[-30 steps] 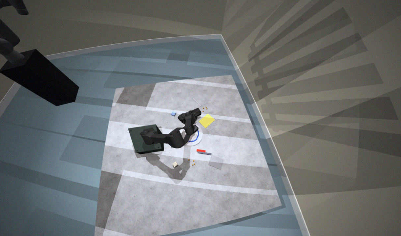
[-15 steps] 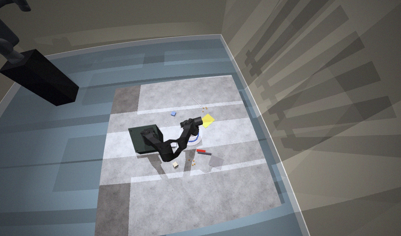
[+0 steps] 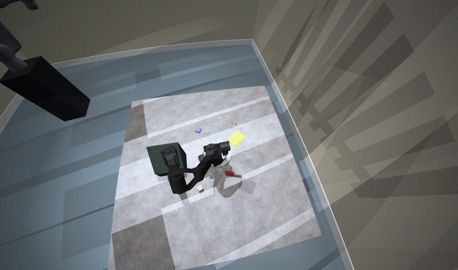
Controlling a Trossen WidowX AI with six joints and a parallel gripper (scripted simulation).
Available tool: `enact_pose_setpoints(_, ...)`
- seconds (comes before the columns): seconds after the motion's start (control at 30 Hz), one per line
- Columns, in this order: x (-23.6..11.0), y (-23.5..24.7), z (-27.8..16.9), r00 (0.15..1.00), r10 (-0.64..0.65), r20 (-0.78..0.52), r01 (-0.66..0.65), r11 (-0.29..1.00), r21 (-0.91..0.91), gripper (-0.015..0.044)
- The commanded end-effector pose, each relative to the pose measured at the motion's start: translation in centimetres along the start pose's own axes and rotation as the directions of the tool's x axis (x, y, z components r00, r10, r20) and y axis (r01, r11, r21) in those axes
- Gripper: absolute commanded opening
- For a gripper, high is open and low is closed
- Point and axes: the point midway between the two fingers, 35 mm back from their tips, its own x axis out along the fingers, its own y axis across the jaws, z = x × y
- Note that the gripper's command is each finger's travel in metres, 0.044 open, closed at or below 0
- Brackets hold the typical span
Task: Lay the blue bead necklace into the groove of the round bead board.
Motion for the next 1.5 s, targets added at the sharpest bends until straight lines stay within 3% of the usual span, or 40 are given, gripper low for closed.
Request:
enact_pose_setpoints(0.0,0.0,-0.1,0.2,1.000,0.000,0.006,0.000,1.000,0.023,0.0120)
enact_pose_setpoints(0.2,1.8,-0.2,0.3,1.000,0.000,0.006,0.000,1.000,0.023,0.0120)
enact_pose_setpoints(1.1,3.9,-0.2,0.3,1.000,-0.001,0.007,0.000,1.000,0.023,0.0120)
enact_pose_setpoints(1.27,3.7,-0.1,0.4,1.000,0.004,0.007,-0.004,1.000,0.030,0.0000)
enact_pose_setpoints(1.47,3.7,-0.1,0.4,1.000,0.004,0.007,-0.004,1.000,0.030,0.0000)
